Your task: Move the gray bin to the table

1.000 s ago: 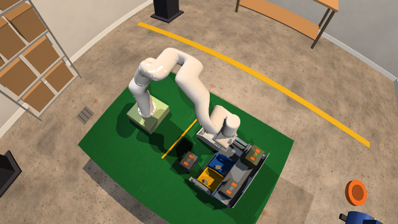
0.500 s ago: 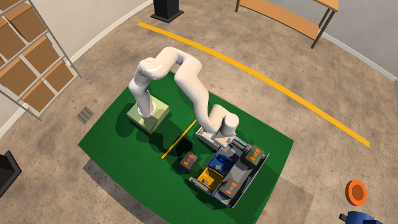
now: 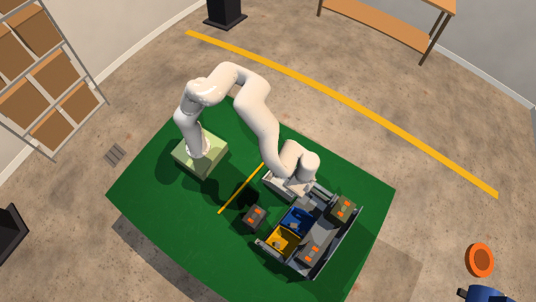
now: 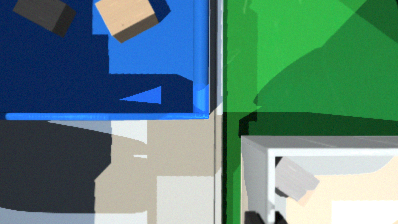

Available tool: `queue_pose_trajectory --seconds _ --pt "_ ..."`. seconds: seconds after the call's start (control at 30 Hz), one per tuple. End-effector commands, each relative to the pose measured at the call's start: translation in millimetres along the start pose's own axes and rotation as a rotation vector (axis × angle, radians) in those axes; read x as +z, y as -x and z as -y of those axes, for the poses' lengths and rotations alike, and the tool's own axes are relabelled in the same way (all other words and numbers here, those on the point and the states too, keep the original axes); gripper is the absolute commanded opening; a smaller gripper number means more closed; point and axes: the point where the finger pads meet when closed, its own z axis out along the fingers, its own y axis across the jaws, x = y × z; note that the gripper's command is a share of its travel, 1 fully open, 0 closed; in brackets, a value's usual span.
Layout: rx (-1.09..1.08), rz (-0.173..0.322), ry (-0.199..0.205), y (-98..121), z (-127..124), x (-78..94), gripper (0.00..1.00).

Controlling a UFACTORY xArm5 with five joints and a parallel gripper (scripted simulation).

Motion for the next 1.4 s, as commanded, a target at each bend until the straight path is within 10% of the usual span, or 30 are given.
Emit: queue_pose_trajectory --seconds 0.0,1.37 --pt "0.0 0.007 -0.003 0 -1 -1.7 0.0" --pt "0.0 0.007 -0.003 0 -20 -1.6 0.0"
